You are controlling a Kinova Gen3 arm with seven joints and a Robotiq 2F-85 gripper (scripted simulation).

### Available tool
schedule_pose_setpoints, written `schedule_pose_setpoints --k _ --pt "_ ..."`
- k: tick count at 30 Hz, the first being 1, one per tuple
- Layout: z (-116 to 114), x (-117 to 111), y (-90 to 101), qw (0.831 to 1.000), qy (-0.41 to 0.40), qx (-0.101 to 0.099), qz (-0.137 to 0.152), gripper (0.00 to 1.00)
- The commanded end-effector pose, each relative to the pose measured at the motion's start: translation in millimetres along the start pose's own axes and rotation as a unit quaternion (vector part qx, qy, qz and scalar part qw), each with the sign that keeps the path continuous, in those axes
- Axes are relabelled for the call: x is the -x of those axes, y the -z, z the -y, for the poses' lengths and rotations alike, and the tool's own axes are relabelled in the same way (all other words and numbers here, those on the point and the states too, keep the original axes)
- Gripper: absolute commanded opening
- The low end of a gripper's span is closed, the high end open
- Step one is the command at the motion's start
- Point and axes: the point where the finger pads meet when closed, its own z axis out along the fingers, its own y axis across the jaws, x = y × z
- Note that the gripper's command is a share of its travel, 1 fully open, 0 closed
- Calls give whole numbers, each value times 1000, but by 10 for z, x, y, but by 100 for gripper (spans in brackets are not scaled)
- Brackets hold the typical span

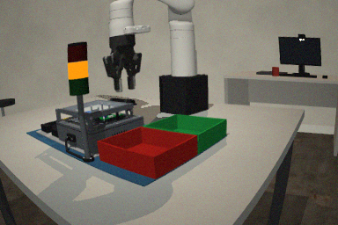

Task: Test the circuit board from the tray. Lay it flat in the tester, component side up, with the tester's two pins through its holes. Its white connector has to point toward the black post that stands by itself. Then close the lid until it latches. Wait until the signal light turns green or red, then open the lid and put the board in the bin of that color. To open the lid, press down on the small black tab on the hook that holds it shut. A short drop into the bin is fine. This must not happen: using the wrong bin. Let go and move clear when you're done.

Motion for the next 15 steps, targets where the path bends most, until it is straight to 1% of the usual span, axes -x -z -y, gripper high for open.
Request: schedule_pose_setpoints --k 1,5,7,11,15 --pt "-63 87 193 1000 -4 7 8 50" --pt "-61 83 342 1000 -4 7 8 50" --pt "-61 83 342 1000 -4 7 8 50" --pt "-60 74 443 1000 -3 7 8 50" --pt "-59 61 490 1000 -1 7 8 50"
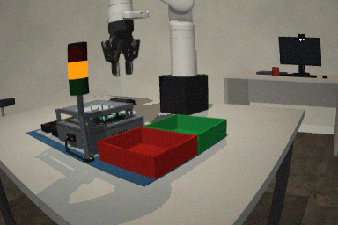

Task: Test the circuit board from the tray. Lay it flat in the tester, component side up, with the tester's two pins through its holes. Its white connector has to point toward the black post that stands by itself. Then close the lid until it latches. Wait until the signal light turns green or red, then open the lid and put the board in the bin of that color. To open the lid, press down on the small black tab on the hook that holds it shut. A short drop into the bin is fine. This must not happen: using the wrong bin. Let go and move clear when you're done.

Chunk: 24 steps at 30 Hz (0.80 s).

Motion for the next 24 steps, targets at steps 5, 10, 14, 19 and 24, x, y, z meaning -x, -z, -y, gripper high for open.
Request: schedule_pose_setpoints --k 5,10,14,19,24 --pt "-34 41 65 1000 -1 3 4 100" --pt "-32 41 64 1000 -1 3 4 100" --pt "-32 41 64 1000 -1 3 4 100" --pt "-32 41 64 1000 -1 3 4 100" --pt "-32 41 64 1000 -1 3 4 100"
